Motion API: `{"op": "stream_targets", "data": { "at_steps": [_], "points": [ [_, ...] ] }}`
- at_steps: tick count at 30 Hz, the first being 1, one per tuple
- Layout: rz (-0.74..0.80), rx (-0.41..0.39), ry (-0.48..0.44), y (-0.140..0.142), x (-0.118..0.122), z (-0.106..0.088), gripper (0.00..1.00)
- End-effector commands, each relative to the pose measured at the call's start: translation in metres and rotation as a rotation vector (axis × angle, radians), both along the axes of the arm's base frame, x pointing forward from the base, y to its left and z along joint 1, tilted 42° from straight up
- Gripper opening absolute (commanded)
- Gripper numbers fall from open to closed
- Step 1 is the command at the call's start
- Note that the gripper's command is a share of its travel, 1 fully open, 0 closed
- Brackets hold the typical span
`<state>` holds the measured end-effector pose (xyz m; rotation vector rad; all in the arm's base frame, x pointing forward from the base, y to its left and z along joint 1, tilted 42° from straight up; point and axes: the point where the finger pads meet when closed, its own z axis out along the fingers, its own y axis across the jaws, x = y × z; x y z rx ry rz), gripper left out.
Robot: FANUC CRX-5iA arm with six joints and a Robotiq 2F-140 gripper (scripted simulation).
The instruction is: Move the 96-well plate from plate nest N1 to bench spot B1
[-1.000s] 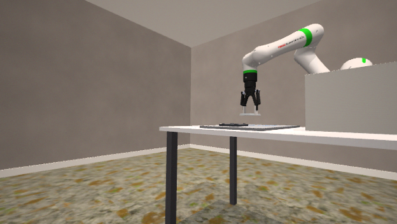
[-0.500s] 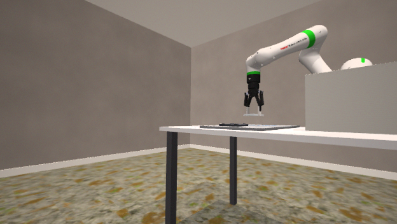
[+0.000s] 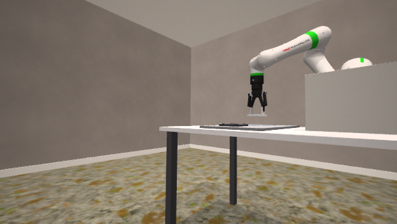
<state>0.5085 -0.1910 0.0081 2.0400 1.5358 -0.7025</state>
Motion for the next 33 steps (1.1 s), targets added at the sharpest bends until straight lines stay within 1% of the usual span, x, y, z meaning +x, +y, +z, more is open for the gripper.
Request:
{"op": "stream_targets", "data": {
  "at_steps": [1, 16, 18, 26, 33],
  "points": [
    [0.0, 0.0, 0.0, -0.002, 0.0, 0.002, 0.0],
    [0.0, 0.0, 0.0, -0.039, -0.01, 0.034, 0.0],
    [0.0, 0.0, 0.0, -0.039, -0.01, 0.034, 0.0],
    [0.0, 0.0, 0.0, -0.06, -0.015, 0.051, 0.0],
    [0.0, 0.0, 0.0, -0.06, -0.015, 0.051, 0.0]
  ]
}}
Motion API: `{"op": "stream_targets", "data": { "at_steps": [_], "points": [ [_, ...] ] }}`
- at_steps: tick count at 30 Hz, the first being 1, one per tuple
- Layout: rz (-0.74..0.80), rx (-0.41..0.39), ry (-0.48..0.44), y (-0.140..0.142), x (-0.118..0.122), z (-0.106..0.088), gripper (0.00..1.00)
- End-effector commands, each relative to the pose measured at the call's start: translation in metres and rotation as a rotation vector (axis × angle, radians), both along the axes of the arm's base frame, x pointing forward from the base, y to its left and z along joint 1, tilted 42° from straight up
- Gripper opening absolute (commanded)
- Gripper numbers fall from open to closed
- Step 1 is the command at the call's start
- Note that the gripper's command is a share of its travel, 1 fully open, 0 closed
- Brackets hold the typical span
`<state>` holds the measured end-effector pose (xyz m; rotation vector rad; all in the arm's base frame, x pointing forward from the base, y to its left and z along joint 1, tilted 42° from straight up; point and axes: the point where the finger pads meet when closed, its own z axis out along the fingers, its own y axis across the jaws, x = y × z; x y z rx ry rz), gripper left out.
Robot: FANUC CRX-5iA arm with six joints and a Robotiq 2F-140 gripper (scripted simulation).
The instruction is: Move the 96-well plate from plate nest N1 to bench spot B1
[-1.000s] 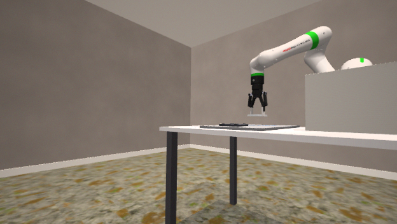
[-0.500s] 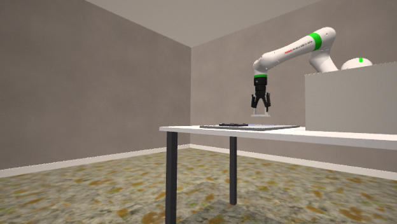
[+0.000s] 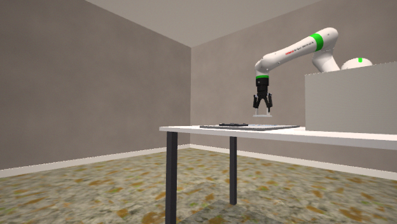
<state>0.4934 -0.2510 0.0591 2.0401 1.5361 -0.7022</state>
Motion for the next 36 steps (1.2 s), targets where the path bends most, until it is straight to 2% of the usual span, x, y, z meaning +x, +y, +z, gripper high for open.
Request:
{"op": "stream_targets", "data": {
  "at_steps": [1, 28, 36],
  "points": [
    [0.0, 0.0, 0.0, 0.0002, 0.0002, 0.0001, 0.0],
    [0.0, 0.0, 0.0, 0.0008, 0.0004, -0.0005, 0.0],
    [0.0, 0.0, 0.0, -0.0057, -0.0006, -0.008, 0.0]
  ]
}}
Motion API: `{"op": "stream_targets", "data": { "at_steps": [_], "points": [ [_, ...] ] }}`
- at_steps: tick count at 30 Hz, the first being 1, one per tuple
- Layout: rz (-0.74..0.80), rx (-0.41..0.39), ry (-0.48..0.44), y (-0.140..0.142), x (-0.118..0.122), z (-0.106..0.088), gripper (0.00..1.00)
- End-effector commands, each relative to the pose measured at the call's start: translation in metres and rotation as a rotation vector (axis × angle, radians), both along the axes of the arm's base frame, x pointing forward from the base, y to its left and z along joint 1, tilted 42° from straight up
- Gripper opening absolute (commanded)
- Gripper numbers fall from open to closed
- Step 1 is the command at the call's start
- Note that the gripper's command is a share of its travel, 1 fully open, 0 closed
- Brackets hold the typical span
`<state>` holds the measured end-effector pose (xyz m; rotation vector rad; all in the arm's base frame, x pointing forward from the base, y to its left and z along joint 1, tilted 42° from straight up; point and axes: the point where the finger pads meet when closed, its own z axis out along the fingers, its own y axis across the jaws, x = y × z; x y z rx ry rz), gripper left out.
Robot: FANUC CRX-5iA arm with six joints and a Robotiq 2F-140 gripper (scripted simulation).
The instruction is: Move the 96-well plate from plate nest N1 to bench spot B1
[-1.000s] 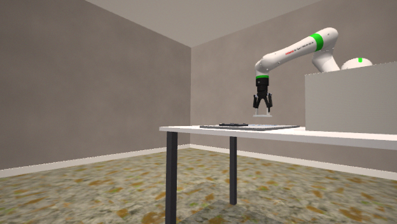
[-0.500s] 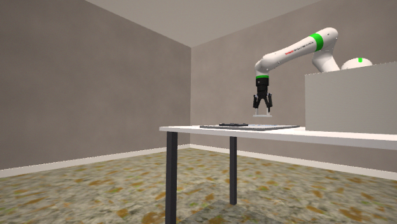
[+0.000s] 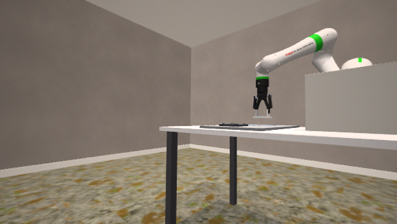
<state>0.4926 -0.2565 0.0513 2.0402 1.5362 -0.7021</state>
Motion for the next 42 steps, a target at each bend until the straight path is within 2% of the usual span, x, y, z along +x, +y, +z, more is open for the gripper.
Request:
{"op": "stream_targets", "data": {
  "at_steps": [1, 27, 42],
  "points": [
    [0.0, 0.0, 0.0, -0.001, 0.0, -0.001, 0.0],
    [0.0, 0.0, 0.0, -0.027, -0.004, -0.031, 0.0],
    [0.0, 0.0, 0.0, -0.027, -0.004, -0.031, 0.0]
  ]
}}
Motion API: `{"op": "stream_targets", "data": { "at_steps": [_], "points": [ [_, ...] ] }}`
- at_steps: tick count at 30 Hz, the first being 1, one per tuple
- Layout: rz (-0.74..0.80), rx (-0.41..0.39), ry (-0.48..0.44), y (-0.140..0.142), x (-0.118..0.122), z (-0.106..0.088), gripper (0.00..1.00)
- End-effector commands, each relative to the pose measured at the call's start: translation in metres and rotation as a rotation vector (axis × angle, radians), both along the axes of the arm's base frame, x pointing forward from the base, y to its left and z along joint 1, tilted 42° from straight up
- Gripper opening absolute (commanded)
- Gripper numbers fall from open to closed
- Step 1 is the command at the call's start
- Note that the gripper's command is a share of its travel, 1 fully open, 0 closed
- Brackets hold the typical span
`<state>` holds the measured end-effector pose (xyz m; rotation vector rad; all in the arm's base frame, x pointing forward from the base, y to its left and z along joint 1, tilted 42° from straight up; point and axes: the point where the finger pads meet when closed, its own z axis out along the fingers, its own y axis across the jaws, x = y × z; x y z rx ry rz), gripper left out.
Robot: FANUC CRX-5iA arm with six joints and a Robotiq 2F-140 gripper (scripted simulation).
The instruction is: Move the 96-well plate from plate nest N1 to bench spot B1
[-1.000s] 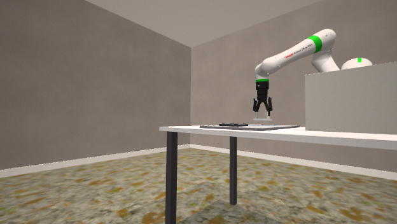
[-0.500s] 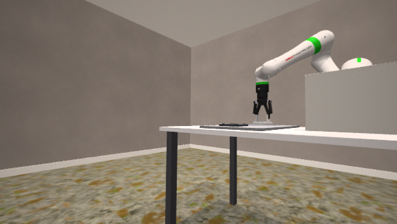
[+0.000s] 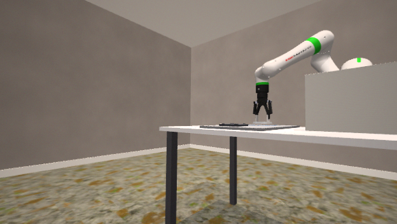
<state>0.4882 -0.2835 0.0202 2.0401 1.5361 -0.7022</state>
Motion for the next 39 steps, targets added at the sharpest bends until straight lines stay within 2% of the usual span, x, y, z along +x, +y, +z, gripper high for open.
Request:
{"op": "stream_targets", "data": {
  "at_steps": [1, 39],
  "points": [
    [0.0, 0.0, 0.0, 0.0002, 0.0002, 0.0001, 0.0],
    [0.0, 0.0, 0.0, -0.0034, -0.0004, -0.004, 0.0]
  ]
}}
